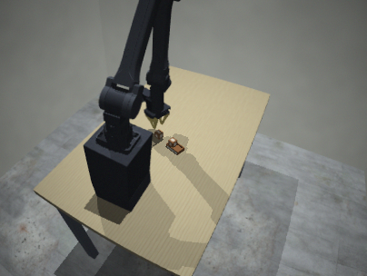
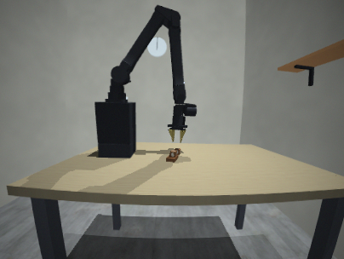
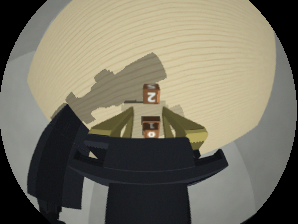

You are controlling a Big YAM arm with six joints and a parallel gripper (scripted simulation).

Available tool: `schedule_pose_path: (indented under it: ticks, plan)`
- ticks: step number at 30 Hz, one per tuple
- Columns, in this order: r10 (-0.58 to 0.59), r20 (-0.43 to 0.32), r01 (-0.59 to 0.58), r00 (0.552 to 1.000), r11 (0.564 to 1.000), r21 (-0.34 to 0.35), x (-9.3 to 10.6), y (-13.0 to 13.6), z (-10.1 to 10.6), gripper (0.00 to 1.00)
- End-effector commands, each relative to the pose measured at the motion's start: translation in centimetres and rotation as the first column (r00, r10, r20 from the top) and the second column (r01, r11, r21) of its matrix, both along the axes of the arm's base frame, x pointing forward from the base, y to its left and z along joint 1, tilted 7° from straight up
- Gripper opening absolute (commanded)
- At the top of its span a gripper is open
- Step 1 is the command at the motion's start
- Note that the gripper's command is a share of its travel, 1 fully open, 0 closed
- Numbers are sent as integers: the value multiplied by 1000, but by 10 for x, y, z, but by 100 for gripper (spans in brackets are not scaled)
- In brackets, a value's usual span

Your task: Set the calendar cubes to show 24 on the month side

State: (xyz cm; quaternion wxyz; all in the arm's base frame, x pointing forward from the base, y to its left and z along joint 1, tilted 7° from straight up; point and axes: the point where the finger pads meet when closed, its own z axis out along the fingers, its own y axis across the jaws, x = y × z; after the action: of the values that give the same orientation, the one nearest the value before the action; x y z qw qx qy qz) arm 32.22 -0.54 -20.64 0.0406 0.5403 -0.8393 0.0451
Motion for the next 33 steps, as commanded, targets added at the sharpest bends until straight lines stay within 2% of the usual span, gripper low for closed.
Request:
schedule_pose_path:
  ticks: [1,6,7,9,16,18,23,24,28,33]
  plan:
    - [7,34,-7,999,1000,6,16,-3,-3,44]
    - [13,33,-13,999,1000,5,16,-2,-8,44]
    - [18,70,-18,997,1000,6,28,0,2,44]
    - [12,32,-12,999,1000,5,15,-3,-13,44]
    - [14,31,-15,999,1000,5,14,-4,-23,44]
    - [10,50,-11,999,1000,6,21,-5,-19,44]
    - [11,30,-11,999,1000,5,14,-6,-27,44]
    - [17,59,-18,998,1000,6,24,-3,-19,44]
    - [14,29,-14,999,1000,5,13,-5,-30,44]
    - [12,47,-13,999,1000,5,19,-5,-24,44]
